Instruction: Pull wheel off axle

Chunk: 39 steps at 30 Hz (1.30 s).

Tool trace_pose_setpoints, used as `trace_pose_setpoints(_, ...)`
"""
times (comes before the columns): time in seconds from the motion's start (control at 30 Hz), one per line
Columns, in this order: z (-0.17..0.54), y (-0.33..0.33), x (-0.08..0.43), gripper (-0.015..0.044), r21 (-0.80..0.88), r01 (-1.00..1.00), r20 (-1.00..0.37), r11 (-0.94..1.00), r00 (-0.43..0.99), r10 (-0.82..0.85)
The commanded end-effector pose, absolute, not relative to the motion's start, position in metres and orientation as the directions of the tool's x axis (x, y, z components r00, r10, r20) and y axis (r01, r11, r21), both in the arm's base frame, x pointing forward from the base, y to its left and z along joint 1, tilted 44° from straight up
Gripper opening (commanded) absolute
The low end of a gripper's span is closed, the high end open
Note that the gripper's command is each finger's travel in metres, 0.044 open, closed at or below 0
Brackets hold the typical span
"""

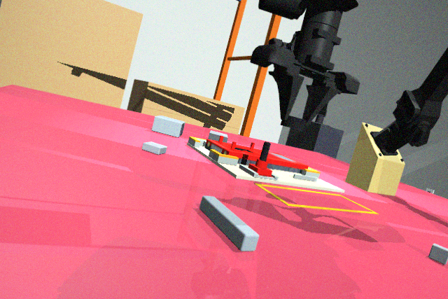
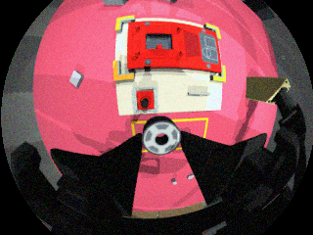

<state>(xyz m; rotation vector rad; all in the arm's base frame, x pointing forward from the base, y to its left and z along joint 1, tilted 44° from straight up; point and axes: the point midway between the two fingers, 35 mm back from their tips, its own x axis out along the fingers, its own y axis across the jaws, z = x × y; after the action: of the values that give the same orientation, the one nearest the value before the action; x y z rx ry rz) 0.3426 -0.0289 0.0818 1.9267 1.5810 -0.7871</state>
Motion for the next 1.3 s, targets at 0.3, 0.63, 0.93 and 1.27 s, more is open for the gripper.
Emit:
trace_pose_setpoints(0.3,0.115,0.005,0.318,0.0000,0.033,0.982,-0.716,-0.187,0.154,0.681)
trace_pose_setpoints(0.63,0.119,0.021,0.309,0.0000,0.035,0.982,-0.715,-0.186,0.155,0.682)
trace_pose_setpoints(0.93,0.101,0.037,0.314,0.0000,0.035,0.982,-0.716,-0.186,0.155,0.681)
trace_pose_setpoints(1.27,0.063,0.074,0.323,0.0000,0.036,0.982,-0.715,-0.186,0.155,0.682)
